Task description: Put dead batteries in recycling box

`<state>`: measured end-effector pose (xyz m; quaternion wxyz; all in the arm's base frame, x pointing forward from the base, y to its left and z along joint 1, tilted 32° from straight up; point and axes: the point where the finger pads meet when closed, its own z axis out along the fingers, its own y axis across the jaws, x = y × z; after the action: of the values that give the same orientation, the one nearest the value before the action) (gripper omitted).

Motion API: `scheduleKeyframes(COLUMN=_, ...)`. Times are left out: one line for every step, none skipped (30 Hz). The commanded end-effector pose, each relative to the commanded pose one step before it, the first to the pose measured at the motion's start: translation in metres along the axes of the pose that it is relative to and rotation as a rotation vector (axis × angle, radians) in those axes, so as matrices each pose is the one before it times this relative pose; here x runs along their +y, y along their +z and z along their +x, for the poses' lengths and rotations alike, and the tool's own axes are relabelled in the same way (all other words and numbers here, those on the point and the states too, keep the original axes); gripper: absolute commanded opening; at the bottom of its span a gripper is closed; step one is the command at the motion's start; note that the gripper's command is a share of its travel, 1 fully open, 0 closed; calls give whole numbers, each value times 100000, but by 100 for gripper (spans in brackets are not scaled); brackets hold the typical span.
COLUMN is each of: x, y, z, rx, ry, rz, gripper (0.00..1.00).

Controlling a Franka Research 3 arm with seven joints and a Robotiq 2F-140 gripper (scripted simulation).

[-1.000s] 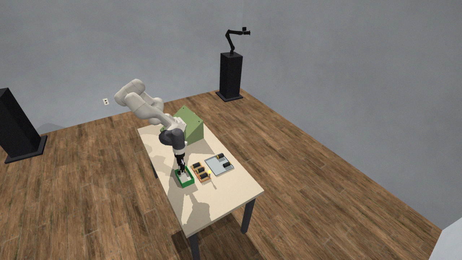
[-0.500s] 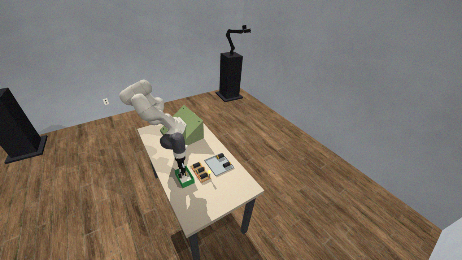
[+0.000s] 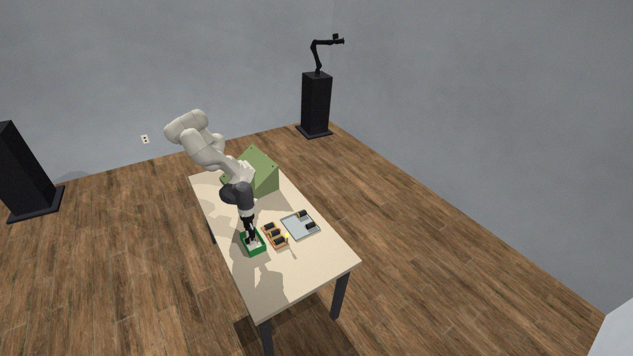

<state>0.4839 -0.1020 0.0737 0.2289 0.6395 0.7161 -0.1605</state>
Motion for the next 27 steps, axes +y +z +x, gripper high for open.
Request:
scheduleKeyframes(x=80, y=-18, z=113, rx=335, ry=-643, rz=-249, gripper=29)
scheduleKeyframes(x=0, y=0, z=0, rx=0, ry=0, rz=0, gripper=29)
scheduleKeyframes(x=0, y=0, z=0, rx=0, ry=0, rz=0, gripper=29)
scheduleKeyframes(x=0, y=0, z=0, rx=0, ry=0, rz=0, gripper=29)
scheduleKeyframes(x=0, y=0, z=0, rx=0, ry=0, rz=0, gripper=29)
scheduleKeyframes(x=0, y=0, z=0, rx=0, ry=0, rz=0, gripper=29)
scheduleKeyframes(x=0, y=0, z=0, rx=0, ry=0, rz=0, gripper=29)
scheduleKeyframes(x=0, y=0, z=0, rx=0, ry=0, rz=0, gripper=29)
scheduleKeyframes(x=0, y=0, z=0, rx=0, ry=0, rz=0, gripper=29)
scheduleKeyframes(x=0, y=0, z=0, rx=0, ry=0, rz=0, gripper=29)
scheduleKeyframes(x=0, y=0, z=0, rx=0, ry=0, rz=0, gripper=29)
scheduleKeyframes(x=0, y=0, z=0, rx=0, ry=0, rz=0, gripper=29)
scheduleKeyframes(x=0, y=0, z=0, rx=0, ry=0, rz=0, gripper=29)
scheduleKeyframes(x=0, y=0, z=0, rx=0, ry=0, rz=0, gripper=29)
scheduleKeyframes(x=0, y=0, z=0, rx=0, ry=0, rz=0, gripper=29)
scheduleKeyframes(x=0, y=-2, z=0, rx=0, ry=0, rz=0, gripper=29)
scheduleKeyframes(x=0, y=-14, z=0, rx=0, ry=0, rz=0, gripper=29)
scheduleKeyframes(x=0, y=-36, z=0, rx=0, ry=0, rz=0, gripper=29)
scheduleKeyframes(x=0, y=-66, z=0, rx=0, ry=0, rz=0, gripper=29)
scheduleKeyframes(x=0, y=-101, z=0, rx=0, ry=0, rz=0, gripper=29)
scheduleKeyframes(x=0, y=-140, z=0, rx=0, ry=0, rz=0, gripper=29)
scheduleKeyframes(x=-1, y=-182, z=0, rx=1, ry=0, rz=0, gripper=29)
scheduleKeyframes(x=1, y=-226, z=0, rx=-1, ry=0, rz=0, gripper=29)
scheduleKeyframes(x=-1, y=-268, z=0, rx=1, ry=0, rz=0, gripper=29)
scheduleKeyframes(x=1, y=-311, z=0, rx=-1, ry=0, rz=0, gripper=29)
scheduleKeyframes(x=0, y=-349, z=0, rx=0, ry=0, rz=0, gripper=29)
scheduleKeyframes(x=0, y=-385, z=0, rx=0, ry=0, rz=0, gripper=29)
